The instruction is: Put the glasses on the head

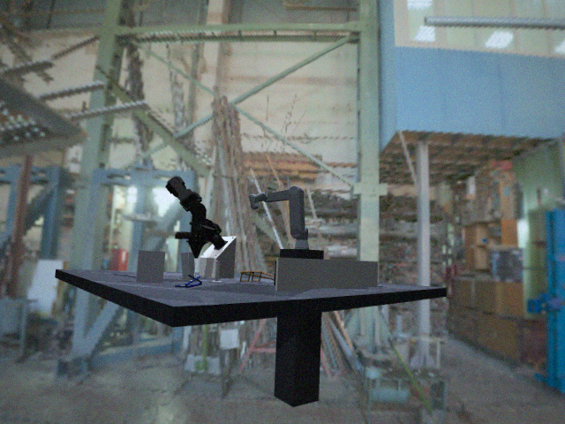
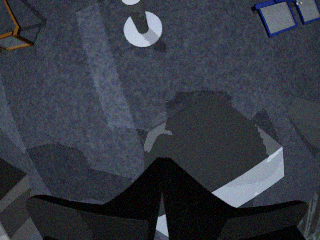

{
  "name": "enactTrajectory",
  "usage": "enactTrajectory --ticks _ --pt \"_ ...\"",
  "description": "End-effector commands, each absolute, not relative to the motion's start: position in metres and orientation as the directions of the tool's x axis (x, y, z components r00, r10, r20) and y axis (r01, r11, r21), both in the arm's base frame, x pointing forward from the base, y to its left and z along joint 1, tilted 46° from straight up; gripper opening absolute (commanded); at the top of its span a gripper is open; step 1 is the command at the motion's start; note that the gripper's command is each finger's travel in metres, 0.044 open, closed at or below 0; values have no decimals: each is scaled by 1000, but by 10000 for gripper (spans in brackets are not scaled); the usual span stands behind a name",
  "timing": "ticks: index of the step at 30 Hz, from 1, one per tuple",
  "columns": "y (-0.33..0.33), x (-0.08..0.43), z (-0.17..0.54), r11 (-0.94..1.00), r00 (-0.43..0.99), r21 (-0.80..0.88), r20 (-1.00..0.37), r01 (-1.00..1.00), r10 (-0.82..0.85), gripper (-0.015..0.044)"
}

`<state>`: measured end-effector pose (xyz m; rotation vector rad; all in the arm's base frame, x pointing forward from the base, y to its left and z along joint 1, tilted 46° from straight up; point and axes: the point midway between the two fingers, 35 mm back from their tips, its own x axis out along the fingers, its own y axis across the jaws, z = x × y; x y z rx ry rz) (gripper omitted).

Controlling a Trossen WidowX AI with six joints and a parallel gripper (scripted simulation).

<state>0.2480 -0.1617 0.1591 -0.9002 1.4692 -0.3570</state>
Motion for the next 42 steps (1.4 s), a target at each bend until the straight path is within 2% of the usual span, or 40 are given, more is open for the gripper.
enactTrajectory --ticks 1,21,31,35,42 --pt "-164 249 162 640 123 -704 -697 -309 -707 0" --pt "-174 253 173 638 124 -705 -695 -309 -708 0" --pt "-105 233 178 644 121 -699 -701 -311 -703 0" --pt "-100 231 179 642 122 -701 -699 -311 -705 0" --pt "-106 236 176 645 126 -694 -706 -319 -697 184"
